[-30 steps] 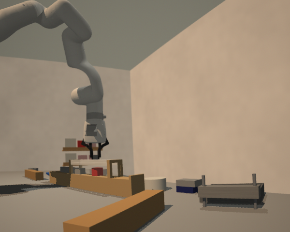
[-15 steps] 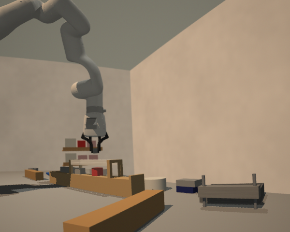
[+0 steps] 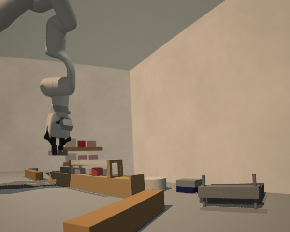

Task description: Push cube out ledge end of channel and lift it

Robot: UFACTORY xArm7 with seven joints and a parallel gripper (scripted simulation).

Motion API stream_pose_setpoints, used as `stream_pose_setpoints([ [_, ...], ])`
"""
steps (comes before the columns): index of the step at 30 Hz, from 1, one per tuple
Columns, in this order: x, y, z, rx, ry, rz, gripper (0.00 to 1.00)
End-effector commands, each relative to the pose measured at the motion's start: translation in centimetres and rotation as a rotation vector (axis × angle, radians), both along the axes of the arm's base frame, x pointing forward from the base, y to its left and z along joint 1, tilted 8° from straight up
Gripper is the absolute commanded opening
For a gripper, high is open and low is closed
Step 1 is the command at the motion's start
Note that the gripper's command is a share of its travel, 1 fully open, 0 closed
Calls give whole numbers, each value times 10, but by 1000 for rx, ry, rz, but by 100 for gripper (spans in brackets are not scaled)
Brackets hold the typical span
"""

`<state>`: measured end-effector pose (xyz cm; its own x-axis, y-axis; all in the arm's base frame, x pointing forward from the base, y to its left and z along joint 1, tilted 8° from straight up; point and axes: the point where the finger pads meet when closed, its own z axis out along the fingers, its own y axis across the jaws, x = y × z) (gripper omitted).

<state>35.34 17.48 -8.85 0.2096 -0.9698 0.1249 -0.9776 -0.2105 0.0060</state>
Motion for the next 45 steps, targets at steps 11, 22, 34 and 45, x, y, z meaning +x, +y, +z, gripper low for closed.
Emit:
stream_pose_setpoints([
  [11,-14,-2,-39,10,-53,13,0],
  [22,-13,-4,-50,10,-53,13,0],
  [34,-12,-5,-63,10,-53,13,0],
  [45,-12,-5,-63,10,-53,13,0],
])
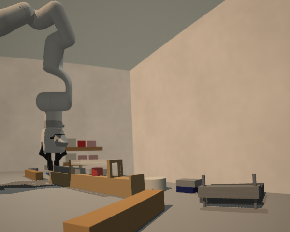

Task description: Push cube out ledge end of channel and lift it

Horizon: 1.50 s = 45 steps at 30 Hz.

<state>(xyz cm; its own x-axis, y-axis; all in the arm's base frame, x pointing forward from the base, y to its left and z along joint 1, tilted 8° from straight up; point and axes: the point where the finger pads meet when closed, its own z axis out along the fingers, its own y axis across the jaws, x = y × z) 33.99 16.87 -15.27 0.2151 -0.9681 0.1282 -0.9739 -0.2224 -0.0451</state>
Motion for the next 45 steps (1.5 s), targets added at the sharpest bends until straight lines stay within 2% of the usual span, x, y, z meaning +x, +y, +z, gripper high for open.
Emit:
stream_pose_setpoints([
  [1,1,1,1,2,-2,0,0],
  [21,3,-9,2,2,-2,0,0],
  [45,15,-61,9,2,-2,0,0],
])
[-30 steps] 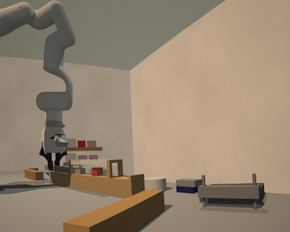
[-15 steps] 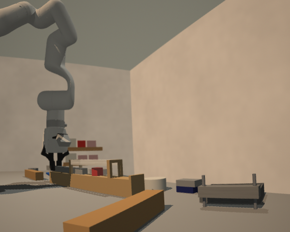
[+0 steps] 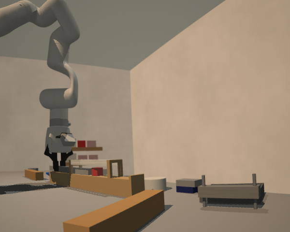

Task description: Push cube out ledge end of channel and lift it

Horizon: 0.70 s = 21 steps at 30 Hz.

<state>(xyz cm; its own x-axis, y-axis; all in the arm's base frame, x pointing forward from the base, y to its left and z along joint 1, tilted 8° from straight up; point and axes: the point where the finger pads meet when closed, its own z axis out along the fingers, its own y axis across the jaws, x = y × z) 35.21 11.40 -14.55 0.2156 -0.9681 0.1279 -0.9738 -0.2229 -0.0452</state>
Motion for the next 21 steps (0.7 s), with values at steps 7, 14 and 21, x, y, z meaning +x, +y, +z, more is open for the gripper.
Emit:
stream_pose_setpoints([
  [7,8,-27,5,2,-2,0,0],
  [14,11,-42,6,2,-2,0,0],
  [21,15,-60,9,2,-2,0,0],
])
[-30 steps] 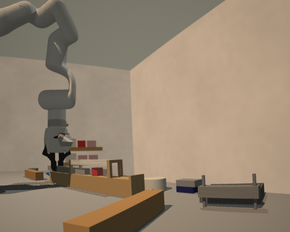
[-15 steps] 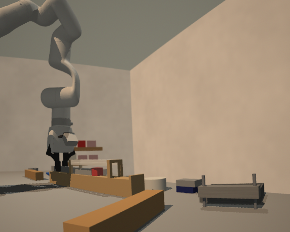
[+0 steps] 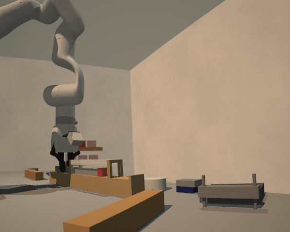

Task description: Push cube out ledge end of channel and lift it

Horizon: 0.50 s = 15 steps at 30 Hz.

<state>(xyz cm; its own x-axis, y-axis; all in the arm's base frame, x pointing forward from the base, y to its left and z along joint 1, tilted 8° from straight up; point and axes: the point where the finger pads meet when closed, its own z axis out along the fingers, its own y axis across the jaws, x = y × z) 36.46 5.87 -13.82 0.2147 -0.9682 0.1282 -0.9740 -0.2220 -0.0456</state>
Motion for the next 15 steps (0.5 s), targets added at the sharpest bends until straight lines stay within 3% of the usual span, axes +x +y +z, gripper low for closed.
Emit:
stream_pose_setpoints([
  [1,3,-8,2,2,-2,1,0],
  [15,8,-31,5,2,-2,1,0],
])
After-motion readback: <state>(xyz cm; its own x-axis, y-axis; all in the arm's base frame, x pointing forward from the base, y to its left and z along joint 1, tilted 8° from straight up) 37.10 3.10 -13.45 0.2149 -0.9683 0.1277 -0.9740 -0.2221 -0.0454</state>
